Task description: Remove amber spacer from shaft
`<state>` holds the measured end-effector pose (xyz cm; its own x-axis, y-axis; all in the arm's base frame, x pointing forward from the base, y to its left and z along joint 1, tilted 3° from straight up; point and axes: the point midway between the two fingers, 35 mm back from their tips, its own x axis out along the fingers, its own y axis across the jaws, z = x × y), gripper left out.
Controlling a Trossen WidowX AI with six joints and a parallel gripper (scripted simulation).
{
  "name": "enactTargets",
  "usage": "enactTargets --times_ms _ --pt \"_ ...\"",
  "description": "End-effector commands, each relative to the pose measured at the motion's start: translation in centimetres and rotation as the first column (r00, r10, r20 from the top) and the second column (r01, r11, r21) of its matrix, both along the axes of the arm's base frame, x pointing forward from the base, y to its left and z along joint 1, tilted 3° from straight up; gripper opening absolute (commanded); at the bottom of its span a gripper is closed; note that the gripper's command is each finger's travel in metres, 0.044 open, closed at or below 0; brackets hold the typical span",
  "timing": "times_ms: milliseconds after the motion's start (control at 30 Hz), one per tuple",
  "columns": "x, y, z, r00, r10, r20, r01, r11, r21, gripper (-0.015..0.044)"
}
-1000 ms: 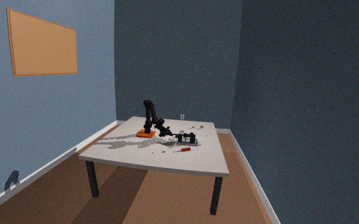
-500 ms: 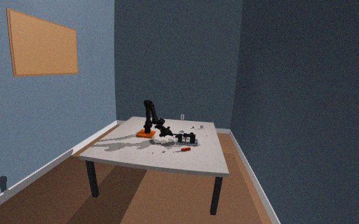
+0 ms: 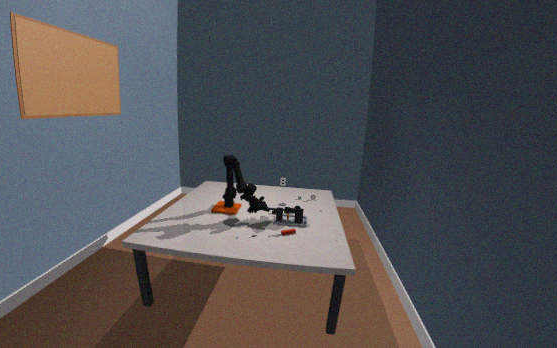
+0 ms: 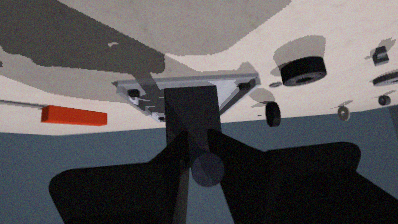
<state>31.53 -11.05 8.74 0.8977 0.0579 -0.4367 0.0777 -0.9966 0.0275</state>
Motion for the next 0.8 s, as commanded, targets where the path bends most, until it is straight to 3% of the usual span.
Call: enactTargets --times_ms 0,767 --pt "0.21 0.04 -0.04 1.0 0.0 -0.001 0.0 1.0 0.005 0.0" --pt "0.84 0.09 0.01 1.0 0.0 -0.001 0.0 1.0 0.005 0.0"
